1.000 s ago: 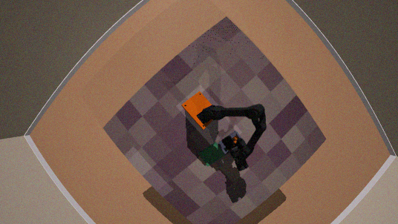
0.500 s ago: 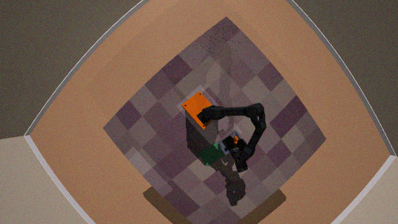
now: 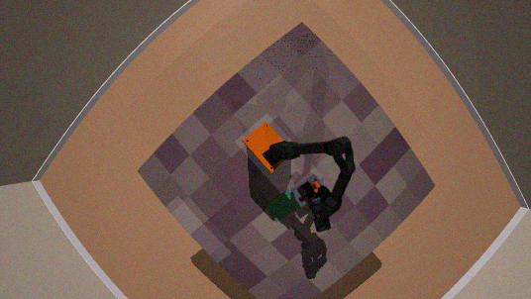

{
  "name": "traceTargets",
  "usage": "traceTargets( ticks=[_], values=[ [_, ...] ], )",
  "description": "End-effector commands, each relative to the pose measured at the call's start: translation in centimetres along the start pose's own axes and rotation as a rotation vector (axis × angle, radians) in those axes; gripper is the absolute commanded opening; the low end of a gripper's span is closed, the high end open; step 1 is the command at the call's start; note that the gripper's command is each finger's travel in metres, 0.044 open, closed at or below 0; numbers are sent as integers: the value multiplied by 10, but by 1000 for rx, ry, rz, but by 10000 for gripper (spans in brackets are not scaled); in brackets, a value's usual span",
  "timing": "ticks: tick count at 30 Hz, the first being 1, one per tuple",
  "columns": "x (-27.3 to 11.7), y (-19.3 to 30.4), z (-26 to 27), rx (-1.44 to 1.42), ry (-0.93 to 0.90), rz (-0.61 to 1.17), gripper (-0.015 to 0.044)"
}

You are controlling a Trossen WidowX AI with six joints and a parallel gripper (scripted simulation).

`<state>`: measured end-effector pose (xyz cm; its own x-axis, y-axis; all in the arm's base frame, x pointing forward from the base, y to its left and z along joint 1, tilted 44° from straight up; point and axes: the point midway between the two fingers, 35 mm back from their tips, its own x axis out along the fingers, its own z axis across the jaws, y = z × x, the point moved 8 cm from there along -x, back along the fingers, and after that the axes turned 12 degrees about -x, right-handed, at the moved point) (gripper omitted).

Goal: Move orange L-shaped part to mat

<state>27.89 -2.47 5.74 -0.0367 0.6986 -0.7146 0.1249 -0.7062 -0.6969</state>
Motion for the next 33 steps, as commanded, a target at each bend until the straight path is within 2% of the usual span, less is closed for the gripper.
traceTargets(
  ticks=[1, 11, 33],
  values=[
    [-9, 0, -1, -8, 8, 9, 0],
    [-11, 5, 0, -8, 7, 9, 0],
    [-10, 98, 30, -9, 7, 14, 0]
  ],
)
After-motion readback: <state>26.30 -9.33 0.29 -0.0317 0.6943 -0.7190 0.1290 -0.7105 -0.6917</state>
